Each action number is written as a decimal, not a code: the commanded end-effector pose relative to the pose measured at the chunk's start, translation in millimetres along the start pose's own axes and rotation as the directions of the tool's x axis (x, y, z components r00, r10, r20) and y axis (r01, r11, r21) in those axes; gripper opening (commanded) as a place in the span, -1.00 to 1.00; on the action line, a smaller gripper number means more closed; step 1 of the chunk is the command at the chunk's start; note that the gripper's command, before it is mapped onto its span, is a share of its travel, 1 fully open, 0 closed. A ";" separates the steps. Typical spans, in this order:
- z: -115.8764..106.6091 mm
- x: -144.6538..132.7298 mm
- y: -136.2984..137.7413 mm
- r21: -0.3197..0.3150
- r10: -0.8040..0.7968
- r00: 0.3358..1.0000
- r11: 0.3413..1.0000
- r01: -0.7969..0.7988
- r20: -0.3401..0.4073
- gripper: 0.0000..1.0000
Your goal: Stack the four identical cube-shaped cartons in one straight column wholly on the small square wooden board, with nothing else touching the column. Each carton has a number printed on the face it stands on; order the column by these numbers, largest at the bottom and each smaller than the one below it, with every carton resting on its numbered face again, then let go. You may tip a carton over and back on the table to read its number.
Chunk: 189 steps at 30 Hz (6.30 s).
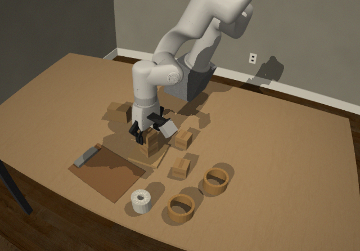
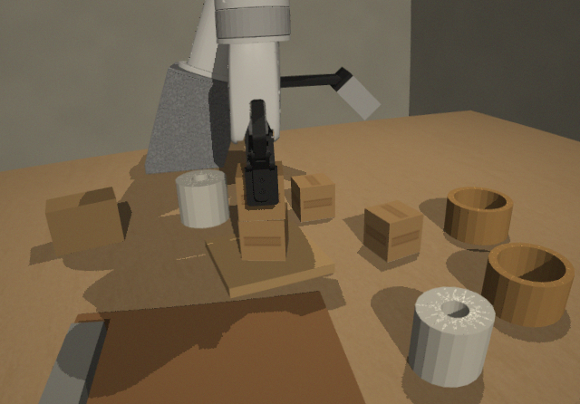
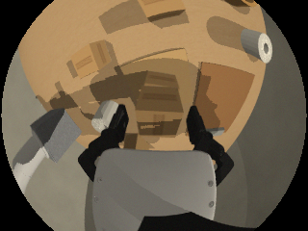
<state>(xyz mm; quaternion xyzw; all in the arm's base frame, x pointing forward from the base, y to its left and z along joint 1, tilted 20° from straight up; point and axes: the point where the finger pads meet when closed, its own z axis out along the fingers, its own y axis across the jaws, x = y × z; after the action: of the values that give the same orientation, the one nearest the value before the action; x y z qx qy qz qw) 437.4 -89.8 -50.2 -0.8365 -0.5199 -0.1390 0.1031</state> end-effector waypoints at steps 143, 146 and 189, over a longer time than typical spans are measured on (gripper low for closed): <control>-62.0 153.5 1.2 -0.006 -0.343 0.939 0.939 0.343 -0.002 1.00; -58.9 153.5 1.3 -0.006 -0.343 0.939 0.939 0.343 -0.002 1.00; -1.1 153.7 1.7 -0.006 -0.343 0.940 0.939 0.343 -0.002 1.00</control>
<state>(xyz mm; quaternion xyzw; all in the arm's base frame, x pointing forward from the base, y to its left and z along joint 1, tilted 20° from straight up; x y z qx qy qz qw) 501.2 37.1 6.6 -0.7335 -0.6571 -0.1557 0.0772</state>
